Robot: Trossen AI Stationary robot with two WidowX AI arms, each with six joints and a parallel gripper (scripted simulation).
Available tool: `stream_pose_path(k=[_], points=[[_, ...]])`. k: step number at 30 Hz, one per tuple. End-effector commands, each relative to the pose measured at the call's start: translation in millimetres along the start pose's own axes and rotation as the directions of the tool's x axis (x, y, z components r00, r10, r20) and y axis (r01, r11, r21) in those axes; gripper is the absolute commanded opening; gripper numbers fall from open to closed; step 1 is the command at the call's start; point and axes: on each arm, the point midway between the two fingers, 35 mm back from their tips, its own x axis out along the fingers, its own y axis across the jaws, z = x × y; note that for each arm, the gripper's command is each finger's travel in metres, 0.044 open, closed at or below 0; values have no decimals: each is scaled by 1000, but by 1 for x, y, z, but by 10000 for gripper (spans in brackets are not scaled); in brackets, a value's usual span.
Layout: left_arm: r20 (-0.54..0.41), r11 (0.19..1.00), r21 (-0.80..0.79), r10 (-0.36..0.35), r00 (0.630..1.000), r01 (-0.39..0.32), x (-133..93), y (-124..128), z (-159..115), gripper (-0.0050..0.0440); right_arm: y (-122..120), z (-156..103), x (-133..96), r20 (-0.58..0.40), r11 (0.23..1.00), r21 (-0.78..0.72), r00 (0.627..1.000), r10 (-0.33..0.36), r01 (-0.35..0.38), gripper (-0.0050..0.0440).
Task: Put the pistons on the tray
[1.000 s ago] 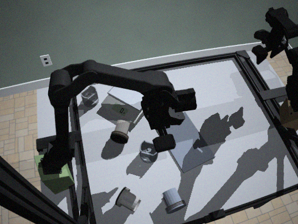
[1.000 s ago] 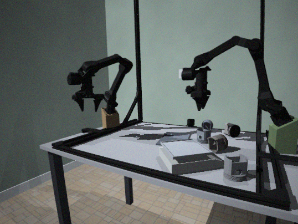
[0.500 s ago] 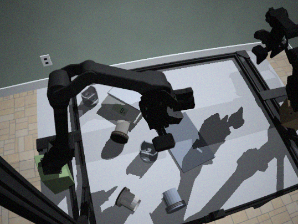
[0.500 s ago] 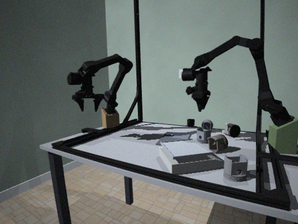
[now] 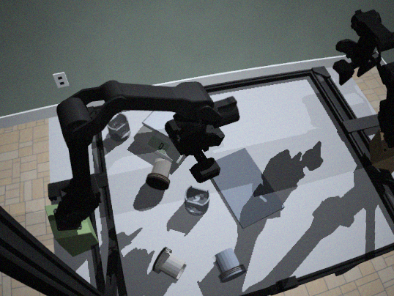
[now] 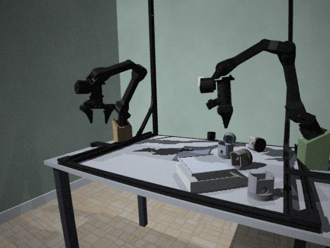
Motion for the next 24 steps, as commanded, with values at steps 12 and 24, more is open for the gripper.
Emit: stream_pose_path(k=[12,24], points=[[-14,985,-173,-15,1000,12,5,59,-25,378,1,0,0,1,1000,-3,1000,4,-4,440],[10,948,-316,-22,1000,25,4,101,-52,378,1,0,0,1,1000,-3,1000,4,-4,440]])
